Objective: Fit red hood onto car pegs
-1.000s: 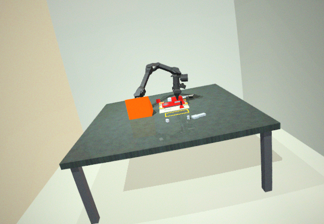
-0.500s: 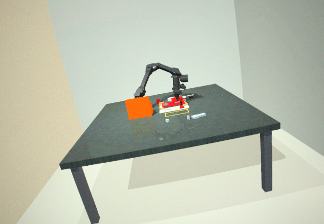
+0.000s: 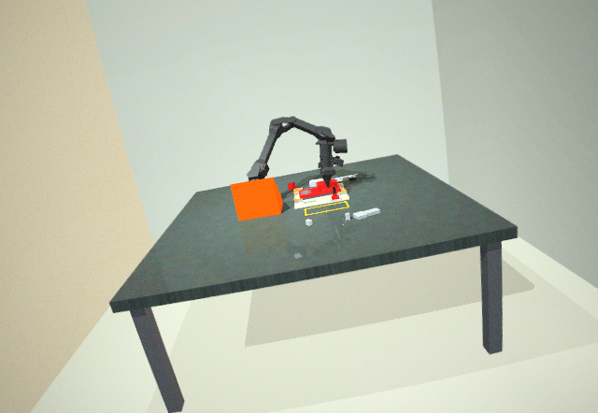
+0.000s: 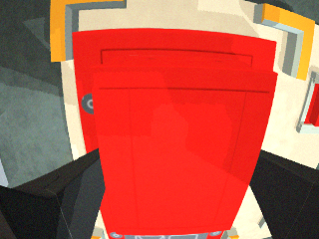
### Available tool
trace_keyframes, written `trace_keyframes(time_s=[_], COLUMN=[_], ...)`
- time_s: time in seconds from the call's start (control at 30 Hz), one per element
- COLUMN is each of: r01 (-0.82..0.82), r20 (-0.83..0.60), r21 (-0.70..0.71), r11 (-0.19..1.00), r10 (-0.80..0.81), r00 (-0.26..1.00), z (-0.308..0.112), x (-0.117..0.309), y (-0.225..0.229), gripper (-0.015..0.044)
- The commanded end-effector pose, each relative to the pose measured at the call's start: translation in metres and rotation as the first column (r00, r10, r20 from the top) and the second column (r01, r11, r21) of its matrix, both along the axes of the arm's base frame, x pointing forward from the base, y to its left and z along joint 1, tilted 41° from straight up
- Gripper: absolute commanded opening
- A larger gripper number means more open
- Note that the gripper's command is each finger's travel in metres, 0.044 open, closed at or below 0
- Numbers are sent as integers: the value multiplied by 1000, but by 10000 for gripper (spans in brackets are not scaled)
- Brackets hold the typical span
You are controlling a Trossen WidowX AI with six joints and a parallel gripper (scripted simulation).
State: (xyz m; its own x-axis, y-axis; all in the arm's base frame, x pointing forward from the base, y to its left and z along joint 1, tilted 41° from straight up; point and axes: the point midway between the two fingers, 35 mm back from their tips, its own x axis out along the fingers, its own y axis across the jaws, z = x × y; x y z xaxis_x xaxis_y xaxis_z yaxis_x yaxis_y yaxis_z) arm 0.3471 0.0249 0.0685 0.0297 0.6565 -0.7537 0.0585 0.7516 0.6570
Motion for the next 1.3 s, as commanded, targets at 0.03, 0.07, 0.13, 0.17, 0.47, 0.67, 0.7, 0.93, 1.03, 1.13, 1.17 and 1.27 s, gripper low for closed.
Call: trace_keyframes(time_s=[0.03,0.07,0.13,0.17,0.47,0.67,0.7,0.93,1.03,1.13,1.17,1.27], r01=[2,2,2,2,0,0,0,0,11,38,51,83], r20=[-2,-2,-2,-2,-1,-1,-1,-1,12,42,56,92], r21=[1,1,1,1,0,0,0,0,0,-2,-3,-6], r11=[1000,1000,1000,1000,1000,1000,1000,1000,1000,999,999,997], r10=[-2,-2,-2,-2,0,0,0,0,-11,-38,-50,-82], r00=[1000,1000,1000,1000,1000,1000,1000,1000,1000,998,997,992], z=[-2,-2,-3,-3,-2,-2,-2,-2,5,22,30,50], x=[0,0,1,1,0,0,0,0,-1,-5,-7,-15], y=[2,2,3,2,2,2,2,2,-5,-20,-27,-43], gripper=[0,0,0,0,105,263,289,440,440,440,440,440])
